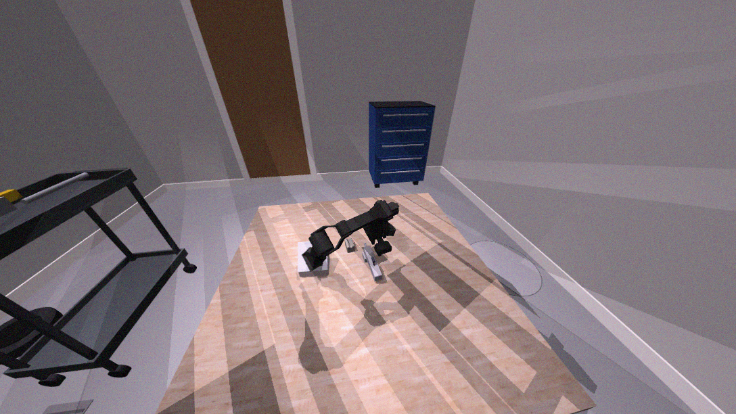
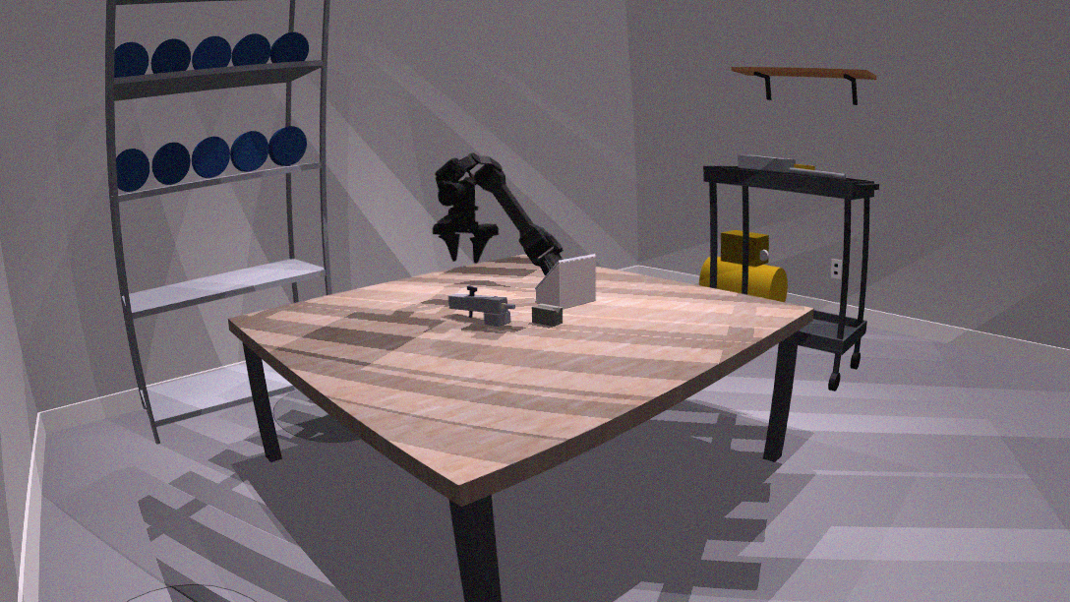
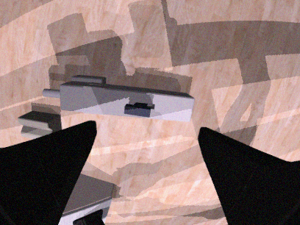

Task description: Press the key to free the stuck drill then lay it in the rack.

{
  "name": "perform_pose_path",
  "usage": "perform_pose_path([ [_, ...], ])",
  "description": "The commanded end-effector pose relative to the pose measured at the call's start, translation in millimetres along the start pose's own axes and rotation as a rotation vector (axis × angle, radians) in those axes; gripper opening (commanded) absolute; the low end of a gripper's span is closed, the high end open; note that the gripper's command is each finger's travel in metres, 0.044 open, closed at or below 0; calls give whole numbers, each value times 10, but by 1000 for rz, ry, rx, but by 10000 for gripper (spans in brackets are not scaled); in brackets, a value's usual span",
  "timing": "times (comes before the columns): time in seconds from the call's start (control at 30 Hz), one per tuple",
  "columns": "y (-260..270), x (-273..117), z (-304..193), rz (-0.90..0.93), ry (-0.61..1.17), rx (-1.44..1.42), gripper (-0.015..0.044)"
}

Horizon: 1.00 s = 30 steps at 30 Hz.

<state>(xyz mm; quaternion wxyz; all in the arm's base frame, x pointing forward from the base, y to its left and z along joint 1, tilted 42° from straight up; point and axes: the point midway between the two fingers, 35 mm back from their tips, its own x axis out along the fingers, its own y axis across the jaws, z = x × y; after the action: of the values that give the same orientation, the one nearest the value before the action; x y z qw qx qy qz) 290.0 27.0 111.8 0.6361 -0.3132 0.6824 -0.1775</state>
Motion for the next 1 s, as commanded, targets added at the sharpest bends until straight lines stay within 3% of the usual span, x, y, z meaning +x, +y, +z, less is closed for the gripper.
perform_pose_path([
  [0.0, 331, 161, 52, 7, 16, -277, 440],
  [0.17, 958, 454, 78, 24, 21, -843, 440],
  [0.5, 1569, 803, -11, 24, 22, -1476, 440],
  [0.97, 1601, 825, -21, 24, 22, -1512, 440],
])
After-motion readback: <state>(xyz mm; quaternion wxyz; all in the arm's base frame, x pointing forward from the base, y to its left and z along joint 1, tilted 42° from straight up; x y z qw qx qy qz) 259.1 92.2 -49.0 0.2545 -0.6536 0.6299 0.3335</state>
